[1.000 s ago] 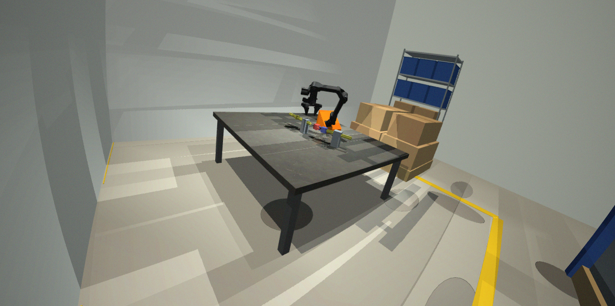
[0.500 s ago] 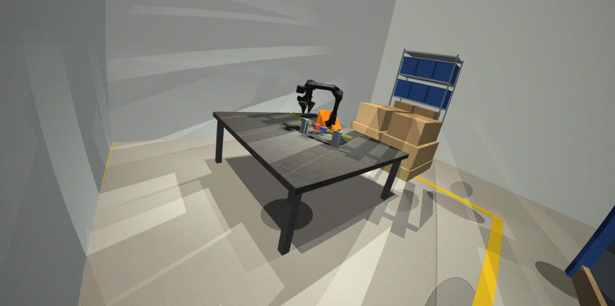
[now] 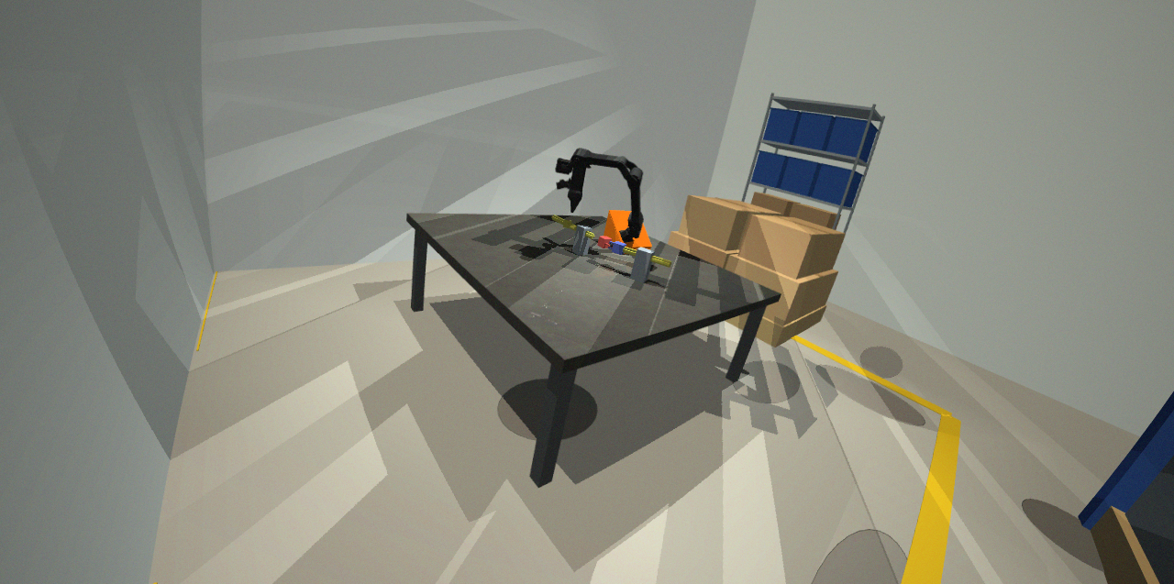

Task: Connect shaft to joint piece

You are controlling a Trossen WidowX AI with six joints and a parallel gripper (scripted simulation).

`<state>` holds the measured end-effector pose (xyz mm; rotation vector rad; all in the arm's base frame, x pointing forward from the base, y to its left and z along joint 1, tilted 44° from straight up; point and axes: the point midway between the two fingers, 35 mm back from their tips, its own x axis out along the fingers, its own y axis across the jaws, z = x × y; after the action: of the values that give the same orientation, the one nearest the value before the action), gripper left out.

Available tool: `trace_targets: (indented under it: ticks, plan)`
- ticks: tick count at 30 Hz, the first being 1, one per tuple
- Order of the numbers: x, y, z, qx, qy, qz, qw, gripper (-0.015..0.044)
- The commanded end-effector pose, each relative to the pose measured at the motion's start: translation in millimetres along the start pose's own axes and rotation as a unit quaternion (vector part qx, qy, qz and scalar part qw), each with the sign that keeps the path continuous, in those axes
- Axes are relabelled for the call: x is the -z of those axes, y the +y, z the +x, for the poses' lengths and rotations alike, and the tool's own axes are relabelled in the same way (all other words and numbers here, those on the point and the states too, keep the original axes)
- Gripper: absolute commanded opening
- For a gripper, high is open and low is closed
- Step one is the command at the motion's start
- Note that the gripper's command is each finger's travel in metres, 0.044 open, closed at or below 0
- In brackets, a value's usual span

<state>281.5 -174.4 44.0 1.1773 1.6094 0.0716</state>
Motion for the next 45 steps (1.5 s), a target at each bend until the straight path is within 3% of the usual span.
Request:
trace_targets:
  ticks: [1,17,25,45]
  plan:
    - [-14,-16,-3,0.006,-0.006,-0.067,0.998,0.044]
    - [-54,-89,2,0.022,-0.007,-0.331,0.943,0.044]
    - [-55,-92,2,0.022,-0.006,-0.342,0.939,0.044]
    - [-59,-95,30,0.005,-0.032,-0.033,0.999,0.044]
